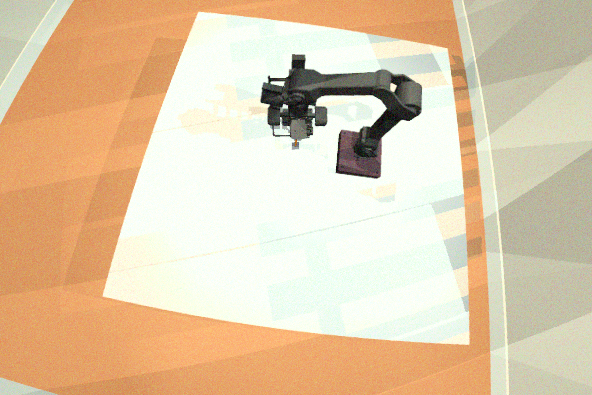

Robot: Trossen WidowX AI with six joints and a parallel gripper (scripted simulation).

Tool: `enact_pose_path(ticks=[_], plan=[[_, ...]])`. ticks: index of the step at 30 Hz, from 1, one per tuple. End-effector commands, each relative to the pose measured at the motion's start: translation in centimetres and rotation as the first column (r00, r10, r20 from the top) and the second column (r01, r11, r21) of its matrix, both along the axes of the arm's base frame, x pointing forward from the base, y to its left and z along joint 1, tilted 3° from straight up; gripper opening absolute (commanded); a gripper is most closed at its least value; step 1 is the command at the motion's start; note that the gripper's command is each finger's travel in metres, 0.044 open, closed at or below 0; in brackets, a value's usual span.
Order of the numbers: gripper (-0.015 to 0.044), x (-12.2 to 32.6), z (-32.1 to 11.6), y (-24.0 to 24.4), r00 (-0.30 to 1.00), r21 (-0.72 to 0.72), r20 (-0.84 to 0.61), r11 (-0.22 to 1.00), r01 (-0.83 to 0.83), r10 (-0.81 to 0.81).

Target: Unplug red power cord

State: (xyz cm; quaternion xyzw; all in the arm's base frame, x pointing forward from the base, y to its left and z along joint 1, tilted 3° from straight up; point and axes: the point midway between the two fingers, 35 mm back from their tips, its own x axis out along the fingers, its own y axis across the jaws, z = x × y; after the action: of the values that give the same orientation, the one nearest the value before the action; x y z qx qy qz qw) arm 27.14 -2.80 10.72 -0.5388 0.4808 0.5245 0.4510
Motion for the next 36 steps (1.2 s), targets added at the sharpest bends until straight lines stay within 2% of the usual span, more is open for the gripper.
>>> enact_pose_path(ticks=[1,25,26,31,36], plan=[[0.0,-0.2,0.0,2.7,1.0,0.065,-0.002,0.998,-0.021,0.021],[0.0,-1.3,-0.1,6.5,1.0,0.067,-0.005,0.997,-0.022,0.023],[0.0026,-0.8,0.1,3.9,1.0,0.013,0.002,1.0,0.016,-0.016],[0.0157,-0.8,0.1,3.9,1.0,0.013,0.002,1.0,0.016,-0.016],[0.016,-0.8,0.1,3.9,1.0,0.013,0.002,1.0,0.016,-0.016]])
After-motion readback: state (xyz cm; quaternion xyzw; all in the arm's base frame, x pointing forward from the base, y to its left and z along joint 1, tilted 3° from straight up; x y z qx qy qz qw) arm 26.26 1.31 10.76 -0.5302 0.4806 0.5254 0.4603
